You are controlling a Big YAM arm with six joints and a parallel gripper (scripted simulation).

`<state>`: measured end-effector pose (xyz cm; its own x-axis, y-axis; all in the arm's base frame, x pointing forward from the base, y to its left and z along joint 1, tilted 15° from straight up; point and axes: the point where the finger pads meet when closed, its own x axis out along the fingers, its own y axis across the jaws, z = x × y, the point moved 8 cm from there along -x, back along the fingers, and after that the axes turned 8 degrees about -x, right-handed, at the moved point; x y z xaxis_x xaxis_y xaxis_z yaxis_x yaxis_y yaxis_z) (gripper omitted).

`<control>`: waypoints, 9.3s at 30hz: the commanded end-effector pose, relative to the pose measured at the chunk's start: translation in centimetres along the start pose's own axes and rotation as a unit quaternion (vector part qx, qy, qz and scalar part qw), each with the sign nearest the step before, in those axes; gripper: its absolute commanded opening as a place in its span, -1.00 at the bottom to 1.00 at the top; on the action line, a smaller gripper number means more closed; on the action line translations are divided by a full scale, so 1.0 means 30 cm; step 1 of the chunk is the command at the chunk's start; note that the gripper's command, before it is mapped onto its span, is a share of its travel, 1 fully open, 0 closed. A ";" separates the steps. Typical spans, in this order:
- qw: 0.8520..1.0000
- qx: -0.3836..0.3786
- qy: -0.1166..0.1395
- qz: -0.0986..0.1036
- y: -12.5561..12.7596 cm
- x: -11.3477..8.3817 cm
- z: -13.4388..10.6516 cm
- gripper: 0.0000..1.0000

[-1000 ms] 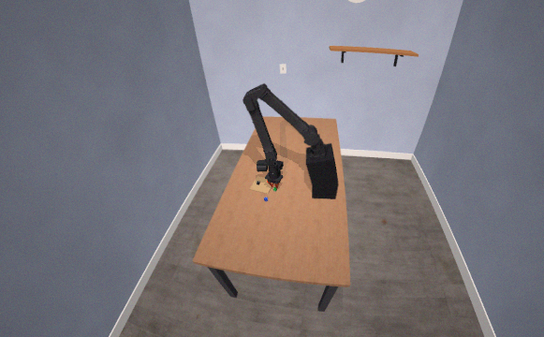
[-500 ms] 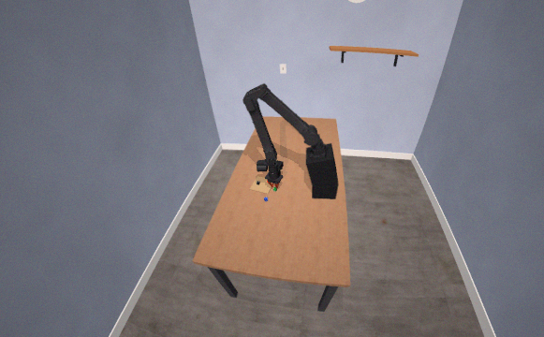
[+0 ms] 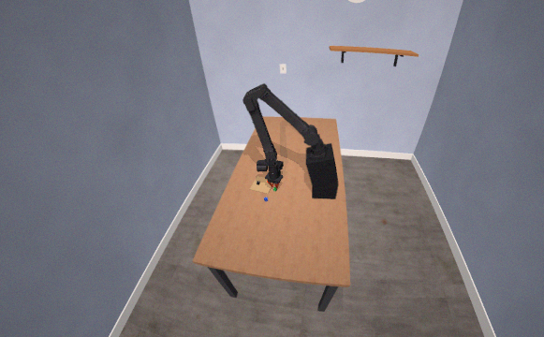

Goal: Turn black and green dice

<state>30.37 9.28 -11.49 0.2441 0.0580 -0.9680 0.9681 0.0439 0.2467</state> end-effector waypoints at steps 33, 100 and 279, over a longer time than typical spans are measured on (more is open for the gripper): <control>1.000 0.003 -0.001 0.007 0.007 0.081 -0.001 -0.34; 1.000 0.003 -0.001 0.006 0.006 0.081 -0.001 -0.72; -0.056 -0.960 -0.029 0.274 0.286 -0.172 -0.275 -0.72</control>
<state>36.31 19.68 -2.68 0.1815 0.4960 -0.8491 -0.9530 -0.1244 -0.2763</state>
